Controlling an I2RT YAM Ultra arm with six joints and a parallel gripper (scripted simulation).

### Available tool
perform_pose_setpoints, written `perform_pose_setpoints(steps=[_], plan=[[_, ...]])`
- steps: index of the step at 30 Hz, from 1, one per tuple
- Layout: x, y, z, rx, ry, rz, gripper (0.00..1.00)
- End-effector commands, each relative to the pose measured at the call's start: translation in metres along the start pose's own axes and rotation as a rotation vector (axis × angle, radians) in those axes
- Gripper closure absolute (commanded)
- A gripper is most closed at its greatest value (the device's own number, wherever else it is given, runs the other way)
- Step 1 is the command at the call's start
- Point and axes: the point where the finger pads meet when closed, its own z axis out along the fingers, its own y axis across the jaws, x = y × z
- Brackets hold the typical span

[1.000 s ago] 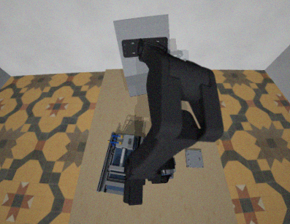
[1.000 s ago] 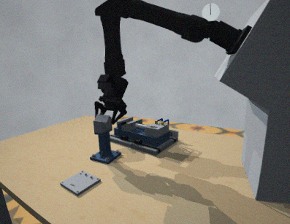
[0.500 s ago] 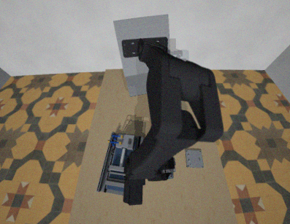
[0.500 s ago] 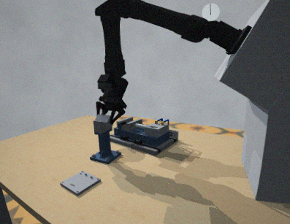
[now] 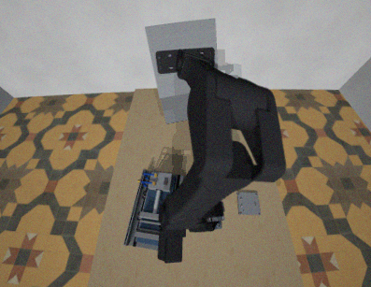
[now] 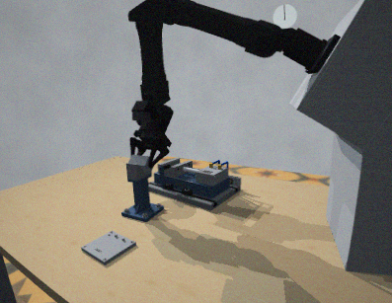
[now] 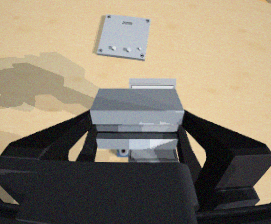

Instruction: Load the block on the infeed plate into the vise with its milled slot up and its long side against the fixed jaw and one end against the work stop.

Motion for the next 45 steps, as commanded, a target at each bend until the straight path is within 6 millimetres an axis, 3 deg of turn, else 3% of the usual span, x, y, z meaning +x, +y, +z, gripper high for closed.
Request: perform_pose_setpoints(steps=[1,22,32,39,45], plan=[[0.003,-0.008,-0.006,0.011,-0.006,-0.005,1.0],[0.003,-0.008,-0.006,0.011,-0.006,-0.005,1.0],[-0.009,-0.016,-0.013,0.027,-0.003,-0.038,1.0],[-0.007,0.001,-0.011,0.009,-0.007,0.001,1.0],[-0.009,0.002,-0.013,0.009,-0.007,0.001,1.0]])
